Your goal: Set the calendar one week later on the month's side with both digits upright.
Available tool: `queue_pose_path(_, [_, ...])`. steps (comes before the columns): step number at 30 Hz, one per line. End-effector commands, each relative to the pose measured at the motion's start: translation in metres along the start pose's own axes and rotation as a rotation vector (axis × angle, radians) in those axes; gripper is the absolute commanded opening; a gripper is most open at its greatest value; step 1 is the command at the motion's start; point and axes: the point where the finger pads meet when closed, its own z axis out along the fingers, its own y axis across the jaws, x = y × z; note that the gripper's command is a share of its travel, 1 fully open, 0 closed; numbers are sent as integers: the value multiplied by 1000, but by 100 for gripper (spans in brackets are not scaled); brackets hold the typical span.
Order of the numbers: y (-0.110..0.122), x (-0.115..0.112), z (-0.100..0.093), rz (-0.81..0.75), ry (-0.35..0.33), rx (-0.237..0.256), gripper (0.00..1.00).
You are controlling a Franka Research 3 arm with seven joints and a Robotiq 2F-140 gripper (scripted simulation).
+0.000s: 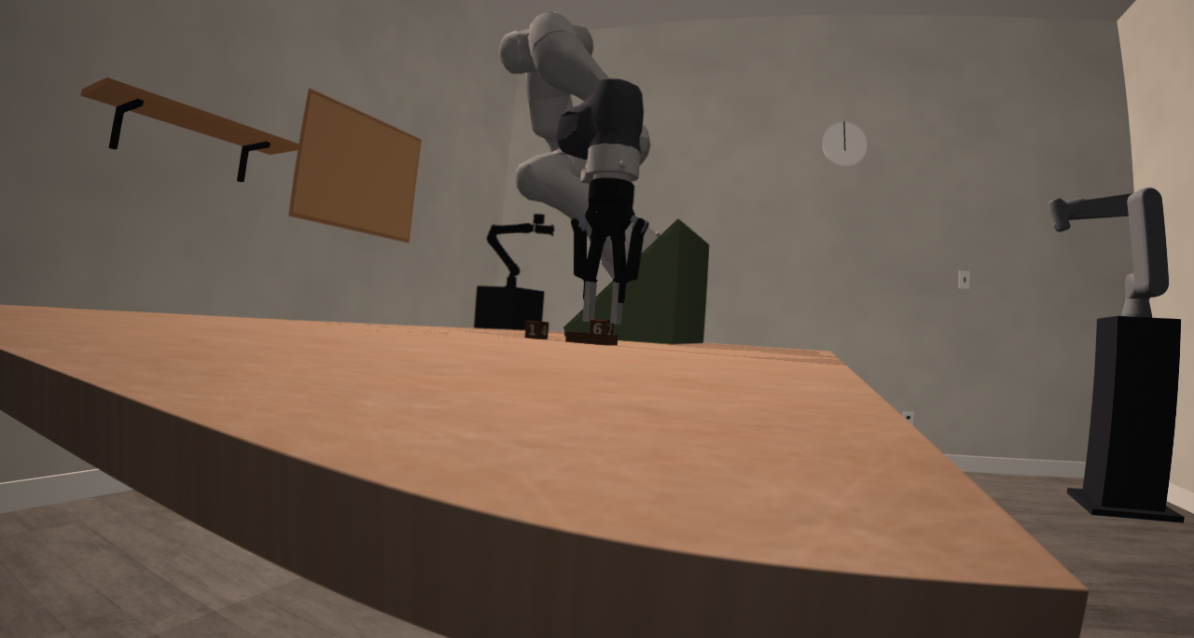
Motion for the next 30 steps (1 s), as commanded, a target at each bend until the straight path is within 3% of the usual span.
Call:
queue_pose_path(1, [2,-3,6,10,-5,-7,28])
queue_pose_path(30, [2,-3,15,10,-5,-7,28])
